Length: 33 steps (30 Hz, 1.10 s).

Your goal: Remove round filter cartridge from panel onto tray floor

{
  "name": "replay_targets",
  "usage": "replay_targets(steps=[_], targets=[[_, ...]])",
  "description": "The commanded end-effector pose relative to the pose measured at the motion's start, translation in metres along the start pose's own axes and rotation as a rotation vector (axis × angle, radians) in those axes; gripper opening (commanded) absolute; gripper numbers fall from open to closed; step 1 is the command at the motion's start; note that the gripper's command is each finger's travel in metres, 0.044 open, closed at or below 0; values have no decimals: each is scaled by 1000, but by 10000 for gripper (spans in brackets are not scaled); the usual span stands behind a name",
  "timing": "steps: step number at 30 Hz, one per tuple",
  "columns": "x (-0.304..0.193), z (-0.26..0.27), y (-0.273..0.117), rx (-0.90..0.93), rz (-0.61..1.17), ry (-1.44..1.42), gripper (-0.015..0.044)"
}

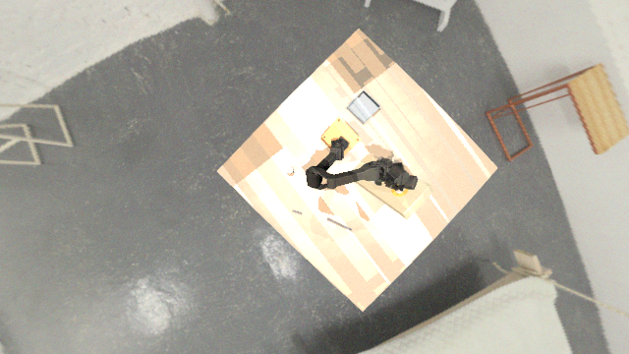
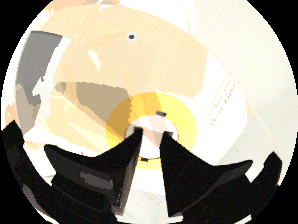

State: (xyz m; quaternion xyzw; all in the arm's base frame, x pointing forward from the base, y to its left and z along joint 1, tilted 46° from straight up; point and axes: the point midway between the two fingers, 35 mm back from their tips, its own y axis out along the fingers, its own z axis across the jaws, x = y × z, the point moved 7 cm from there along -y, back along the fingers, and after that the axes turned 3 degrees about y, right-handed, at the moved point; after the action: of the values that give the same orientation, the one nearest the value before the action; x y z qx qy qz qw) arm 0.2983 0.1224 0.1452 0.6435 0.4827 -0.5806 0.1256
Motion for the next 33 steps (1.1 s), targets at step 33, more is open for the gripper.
replay_targets(steps=[33], targets=[[0,0,9,8,-9,967,0]])
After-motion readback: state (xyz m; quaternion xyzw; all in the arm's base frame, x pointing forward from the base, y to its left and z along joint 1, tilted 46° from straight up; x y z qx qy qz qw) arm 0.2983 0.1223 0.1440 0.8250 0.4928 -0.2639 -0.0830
